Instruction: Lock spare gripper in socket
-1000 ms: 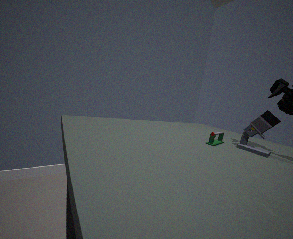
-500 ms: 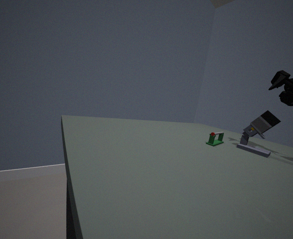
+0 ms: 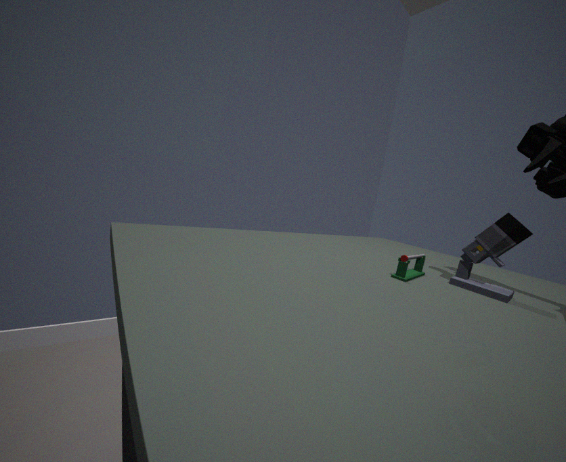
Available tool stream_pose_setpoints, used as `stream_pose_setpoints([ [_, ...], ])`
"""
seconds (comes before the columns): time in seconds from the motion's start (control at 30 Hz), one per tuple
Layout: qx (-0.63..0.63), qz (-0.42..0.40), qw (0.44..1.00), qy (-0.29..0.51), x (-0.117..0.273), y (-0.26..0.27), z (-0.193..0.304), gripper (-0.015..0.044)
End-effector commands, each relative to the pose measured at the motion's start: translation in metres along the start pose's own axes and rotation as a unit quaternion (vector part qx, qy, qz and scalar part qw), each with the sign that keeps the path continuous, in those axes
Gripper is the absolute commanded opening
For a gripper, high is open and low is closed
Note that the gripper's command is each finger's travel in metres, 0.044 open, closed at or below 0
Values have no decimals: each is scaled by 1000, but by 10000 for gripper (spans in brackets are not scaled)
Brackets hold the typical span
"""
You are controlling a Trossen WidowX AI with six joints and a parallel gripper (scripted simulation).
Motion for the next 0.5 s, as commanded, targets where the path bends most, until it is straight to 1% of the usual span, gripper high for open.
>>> stream_pose_setpoints([
  [0.0, 3, -5, 1000, -1, -3, -1, 6, 180],
  [0.07, 64, 18, 998, -17, -5, 8, 3, 180],
  [0.13, 160, 57, 985, -37, -10, 21, -2, 180],
  [0.23, 303, 123, 944, -53, -20, 40, -10, 180],
  [0.33, 438, 194, 877, -47, -34, 57, -19, 180],
  [0.4, 522, 241, 817, -31, -45, 67, -25, 180],
  [0.47, 601, 287, 746, -7, -58, 76, -30, 180],
])
Point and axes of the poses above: the point midway between the two fingers, 35 mm back from their tips, its own x axis back along the fingers, its own y axis across the jaws, z = x × y, the point moved 4 cm from there along x, back along the fingers, and after that the axes turned 2 degrees about x, right-handed, at the moved point
